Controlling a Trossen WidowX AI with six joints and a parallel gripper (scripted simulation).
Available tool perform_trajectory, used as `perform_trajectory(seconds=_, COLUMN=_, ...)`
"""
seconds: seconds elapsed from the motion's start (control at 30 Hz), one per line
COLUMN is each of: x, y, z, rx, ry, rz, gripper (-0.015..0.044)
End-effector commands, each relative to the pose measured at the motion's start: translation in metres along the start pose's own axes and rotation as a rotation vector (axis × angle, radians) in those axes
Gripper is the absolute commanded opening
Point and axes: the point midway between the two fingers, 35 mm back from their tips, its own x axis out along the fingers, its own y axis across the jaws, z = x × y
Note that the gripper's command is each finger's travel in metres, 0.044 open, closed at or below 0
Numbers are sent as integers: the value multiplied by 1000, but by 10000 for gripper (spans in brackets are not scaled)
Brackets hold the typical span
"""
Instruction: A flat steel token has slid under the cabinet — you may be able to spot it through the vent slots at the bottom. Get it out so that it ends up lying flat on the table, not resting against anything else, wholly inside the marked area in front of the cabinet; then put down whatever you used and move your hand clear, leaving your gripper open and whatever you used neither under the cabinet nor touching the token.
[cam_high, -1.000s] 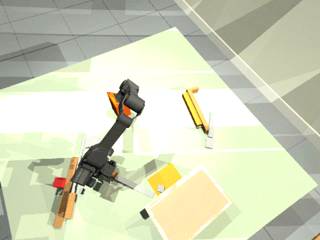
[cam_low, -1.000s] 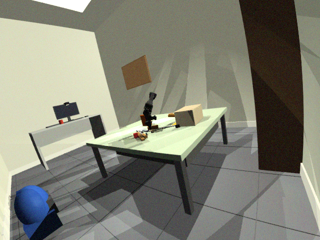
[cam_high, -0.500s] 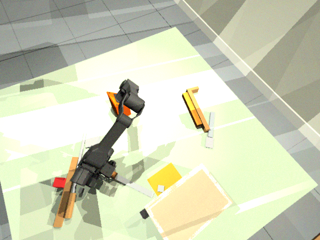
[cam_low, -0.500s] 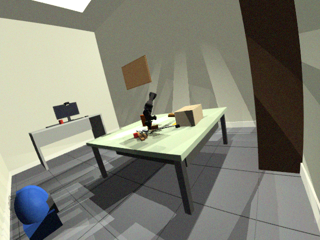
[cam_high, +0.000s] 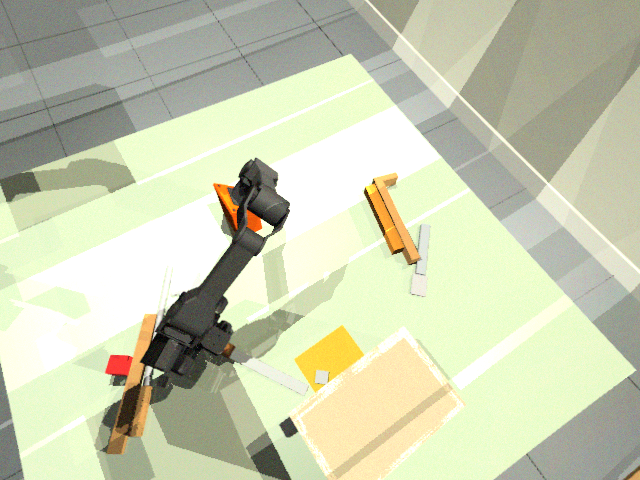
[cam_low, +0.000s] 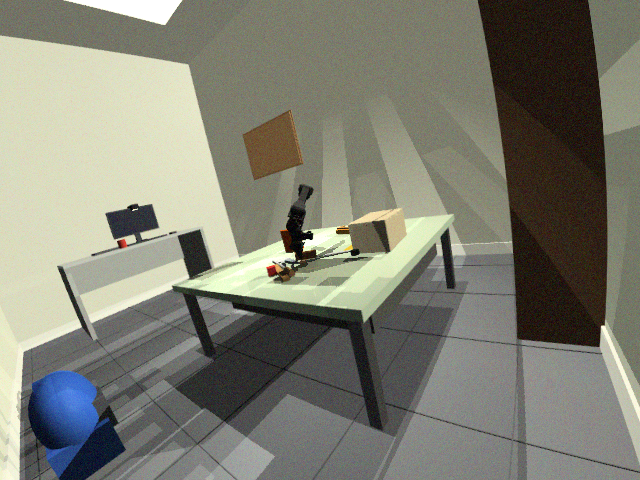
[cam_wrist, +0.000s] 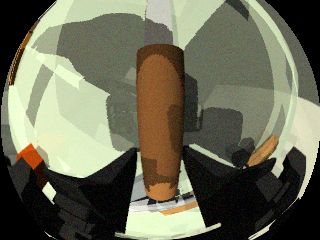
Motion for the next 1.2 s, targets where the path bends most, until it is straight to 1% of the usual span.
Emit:
perform_trajectory(seconds=0.0, x=0, y=0, z=0, rx=1, ry=0, rz=0, gripper=132)
perform_trajectory(seconds=0.23, x=0, y=0, z=0, rx=1, ry=0, rz=0, gripper=85)
perform_trajectory(seconds=0.33, x=0, y=0, z=0, rx=1, ry=0, rz=0, gripper=6)
perform_trajectory(seconds=0.37, x=0, y=0, z=0, rx=1, ry=0, rz=0, gripper=0)
perform_trajectory(seconds=1.17, x=4, y=0, z=-1, rx=-2, ry=2, rz=1, gripper=0)
